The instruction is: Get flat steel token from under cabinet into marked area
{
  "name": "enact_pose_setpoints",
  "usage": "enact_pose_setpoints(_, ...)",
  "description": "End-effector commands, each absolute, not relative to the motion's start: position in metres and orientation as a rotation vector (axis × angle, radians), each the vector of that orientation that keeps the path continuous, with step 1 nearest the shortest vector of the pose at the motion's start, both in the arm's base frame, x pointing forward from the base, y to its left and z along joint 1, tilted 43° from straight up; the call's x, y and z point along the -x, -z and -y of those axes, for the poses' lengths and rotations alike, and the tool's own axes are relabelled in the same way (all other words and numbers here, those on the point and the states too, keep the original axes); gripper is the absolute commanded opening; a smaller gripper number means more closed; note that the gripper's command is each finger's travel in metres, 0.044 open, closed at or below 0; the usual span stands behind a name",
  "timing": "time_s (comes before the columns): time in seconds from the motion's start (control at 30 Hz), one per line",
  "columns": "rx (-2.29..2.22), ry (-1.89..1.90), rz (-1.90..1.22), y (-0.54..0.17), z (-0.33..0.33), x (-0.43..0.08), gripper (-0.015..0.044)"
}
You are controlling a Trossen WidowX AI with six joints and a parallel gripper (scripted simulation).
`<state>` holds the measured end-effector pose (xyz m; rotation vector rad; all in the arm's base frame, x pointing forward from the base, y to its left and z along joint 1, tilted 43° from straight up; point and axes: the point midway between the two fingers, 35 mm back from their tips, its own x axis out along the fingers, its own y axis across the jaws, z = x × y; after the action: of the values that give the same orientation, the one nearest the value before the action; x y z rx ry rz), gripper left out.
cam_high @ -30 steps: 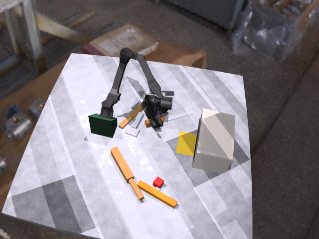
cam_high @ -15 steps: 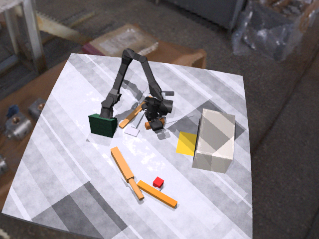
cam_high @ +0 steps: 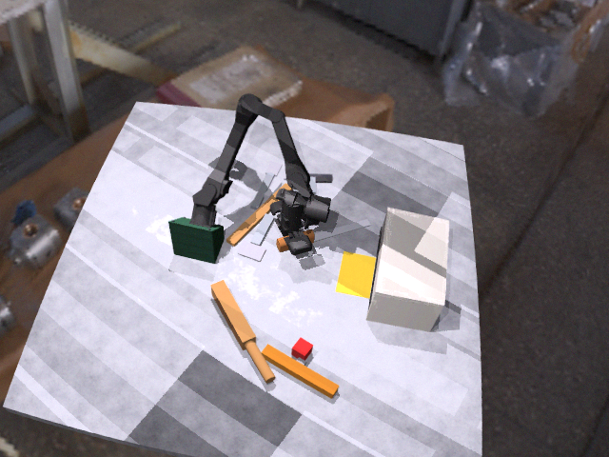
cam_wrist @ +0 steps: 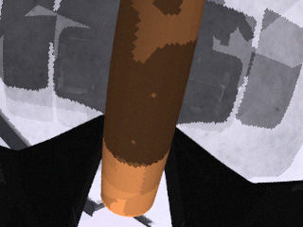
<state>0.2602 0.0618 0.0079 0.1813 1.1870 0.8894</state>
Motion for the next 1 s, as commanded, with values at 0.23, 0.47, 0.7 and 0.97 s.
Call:
enact_pose_setpoints(0.23,-0.178,-0.884,-1.185,0.0,-0.051,-0.264,0.0)
enact_pose_setpoints(0.47,-0.178,-0.884,-1.185,0.005,-0.045,-0.265,0.0)
enact_pose_setpoints(0.7,-0.178,-0.884,-1.185,0.01,-0.04,-0.266,0.0)
enact_pose_setpoints(0.97,-0.177,-0.883,-1.185,0.016,-0.033,-0.267,0.0)
